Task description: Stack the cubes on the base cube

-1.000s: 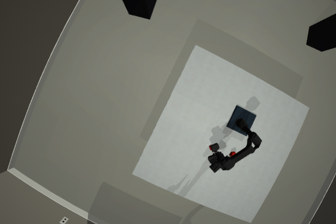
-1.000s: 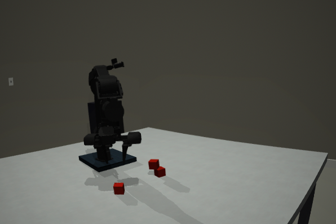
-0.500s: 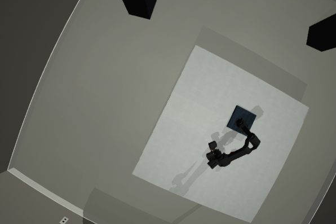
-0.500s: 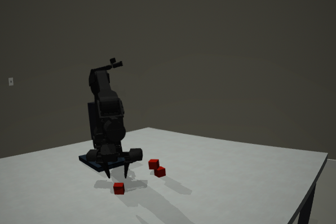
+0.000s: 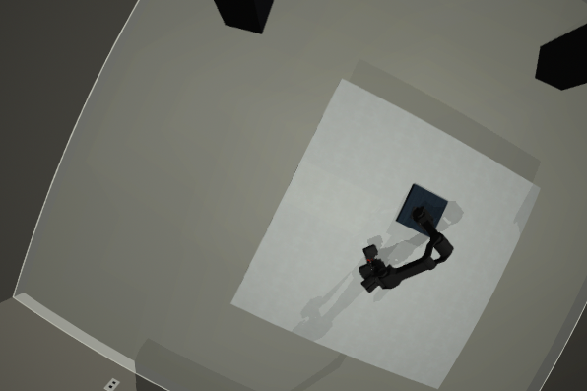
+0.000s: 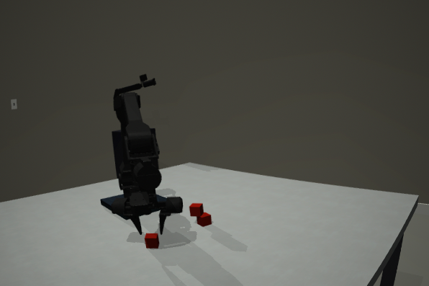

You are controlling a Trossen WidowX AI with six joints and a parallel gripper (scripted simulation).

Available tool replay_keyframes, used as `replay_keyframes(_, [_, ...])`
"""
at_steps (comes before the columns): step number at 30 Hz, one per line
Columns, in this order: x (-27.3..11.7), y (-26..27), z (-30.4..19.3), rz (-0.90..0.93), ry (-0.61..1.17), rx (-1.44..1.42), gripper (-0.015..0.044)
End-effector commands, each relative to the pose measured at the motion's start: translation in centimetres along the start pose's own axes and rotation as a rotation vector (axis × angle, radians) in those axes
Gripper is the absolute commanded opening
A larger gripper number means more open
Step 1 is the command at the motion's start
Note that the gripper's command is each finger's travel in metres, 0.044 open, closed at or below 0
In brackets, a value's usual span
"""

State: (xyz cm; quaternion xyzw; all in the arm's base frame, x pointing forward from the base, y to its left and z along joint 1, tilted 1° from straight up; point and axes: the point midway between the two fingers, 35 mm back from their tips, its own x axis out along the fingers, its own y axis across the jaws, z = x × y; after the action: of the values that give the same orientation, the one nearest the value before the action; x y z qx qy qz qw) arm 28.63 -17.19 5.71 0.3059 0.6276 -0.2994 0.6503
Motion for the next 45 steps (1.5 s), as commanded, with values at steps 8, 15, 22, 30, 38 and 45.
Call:
replay_keyframes(8, [2.1,-0.1,-0.1,-0.005,0.005,0.004,0.0265])
replay_keyframes(15, [2.2,-0.1,-0.1,-0.005,0.005,0.004,0.0134])
replay_keyframes(22, [2.0,-0.2,0.1,-0.01,-0.015,0.015,0.0105])
replay_keyframes(30, [-0.1,-0.2,0.6,-0.013,-0.03,0.023,0.0105])
replay_keyframes(38, [-2.5,-0.1,0.7,-0.012,-0.025,0.02,0.0105])
replay_keyframes(45, [-4.6,0.0,0.6,-0.01,-0.019,0.017,0.0105])
